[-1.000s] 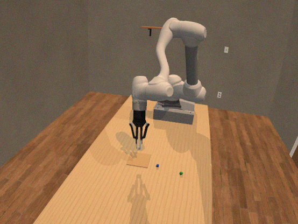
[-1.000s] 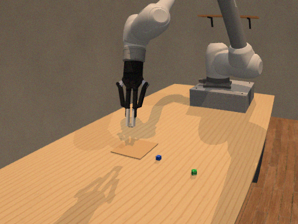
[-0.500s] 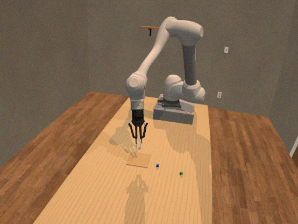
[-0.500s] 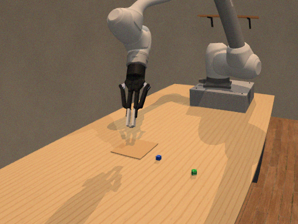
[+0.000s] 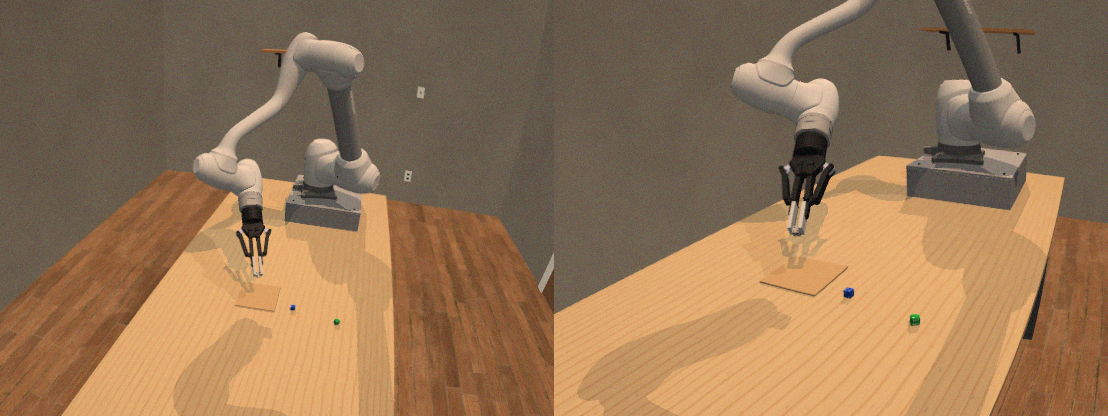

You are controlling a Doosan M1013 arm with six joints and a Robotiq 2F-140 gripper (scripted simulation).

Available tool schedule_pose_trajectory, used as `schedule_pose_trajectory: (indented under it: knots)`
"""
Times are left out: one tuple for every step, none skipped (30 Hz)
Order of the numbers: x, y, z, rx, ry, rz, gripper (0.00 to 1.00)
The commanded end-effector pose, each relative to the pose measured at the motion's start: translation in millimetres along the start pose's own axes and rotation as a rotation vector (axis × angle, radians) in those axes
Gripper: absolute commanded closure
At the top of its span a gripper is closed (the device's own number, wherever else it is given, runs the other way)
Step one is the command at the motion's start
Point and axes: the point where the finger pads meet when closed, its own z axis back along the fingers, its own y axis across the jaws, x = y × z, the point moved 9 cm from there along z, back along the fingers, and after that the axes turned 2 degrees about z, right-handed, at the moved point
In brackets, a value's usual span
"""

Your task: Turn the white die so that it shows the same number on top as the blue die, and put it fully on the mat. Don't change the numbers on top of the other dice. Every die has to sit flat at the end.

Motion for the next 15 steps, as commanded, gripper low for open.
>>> schedule_pose_trajectory:
  knots:
    - [-15.3, 6.8, -1.4, -0.018, -0.123, 0.013, 0.84]
    - [-15.8, 6.7, -1.3, -0.019, -0.127, 0.013, 0.84]
    - [-15.8, 6.7, -1.3, -0.019, -0.127, 0.013, 0.84]
    - [-15.8, 6.7, -1.3, -0.019, -0.127, 0.013, 0.84]
    - [-16.0, 6.7, -1.2, -0.020, -0.129, 0.013, 0.84]
    - [-16.0, 6.7, -1.2, -0.020, -0.129, 0.013, 0.84]
    - [-16.0, 6.7, -1.2, -0.020, -0.129, 0.013, 0.84]
    - [-16.1, 6.7, -1.3, -0.020, -0.129, 0.013, 0.84]
    - [-16.4, 6.7, -1.4, -0.020, -0.129, 0.013, 0.84]
    - [-16.8, 6.7, -1.7, -0.020, -0.129, 0.013, 0.84]
    - [-17.4, 6.7, -2.2, -0.020, -0.129, 0.013, 0.84]
    - [-18.3, 6.7, -2.8, -0.020, -0.129, 0.013, 0.84]
    - [-19.5, 6.7, -3.7, -0.020, -0.129, 0.013, 0.84]
    - [-21.0, 6.7, -4.7, -0.020, -0.129, 0.013, 0.84]
    - [-22.7, 6.7, -5.9, -0.020, -0.129, 0.013, 0.84]
